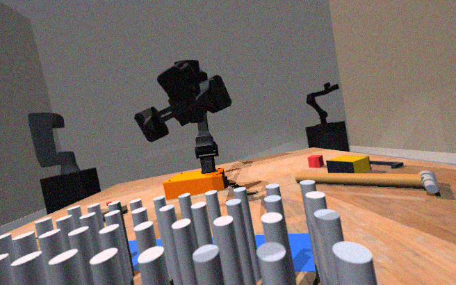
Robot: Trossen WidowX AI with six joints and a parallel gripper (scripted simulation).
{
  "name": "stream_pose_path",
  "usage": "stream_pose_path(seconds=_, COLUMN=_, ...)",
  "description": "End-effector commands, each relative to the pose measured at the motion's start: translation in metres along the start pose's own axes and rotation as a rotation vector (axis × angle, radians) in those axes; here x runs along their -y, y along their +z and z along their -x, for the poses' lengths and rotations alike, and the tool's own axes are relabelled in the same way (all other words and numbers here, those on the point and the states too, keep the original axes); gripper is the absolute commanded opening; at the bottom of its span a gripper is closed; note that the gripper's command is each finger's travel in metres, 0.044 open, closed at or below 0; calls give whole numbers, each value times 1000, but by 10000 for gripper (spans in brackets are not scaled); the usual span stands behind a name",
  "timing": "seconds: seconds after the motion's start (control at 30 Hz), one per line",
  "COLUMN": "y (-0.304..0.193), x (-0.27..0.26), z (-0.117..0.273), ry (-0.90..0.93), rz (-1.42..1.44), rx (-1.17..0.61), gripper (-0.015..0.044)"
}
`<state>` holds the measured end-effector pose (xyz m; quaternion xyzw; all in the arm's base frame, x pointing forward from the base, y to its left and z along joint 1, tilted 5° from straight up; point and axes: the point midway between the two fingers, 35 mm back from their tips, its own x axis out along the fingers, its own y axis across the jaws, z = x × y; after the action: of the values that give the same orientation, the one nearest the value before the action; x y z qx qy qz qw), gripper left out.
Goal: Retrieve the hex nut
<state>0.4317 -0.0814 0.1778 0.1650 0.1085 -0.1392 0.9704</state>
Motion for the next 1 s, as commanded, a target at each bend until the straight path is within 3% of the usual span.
stream_pose_path(seconds=0.0, y=-65, x=27, z=28, ry=-161, rz=392, rx=-191, gripper=440)
stream_pose_path(seconds=0.97, y=-71, x=30, z=32, ry=-173, rz=433, rx=-211, gripper=440)
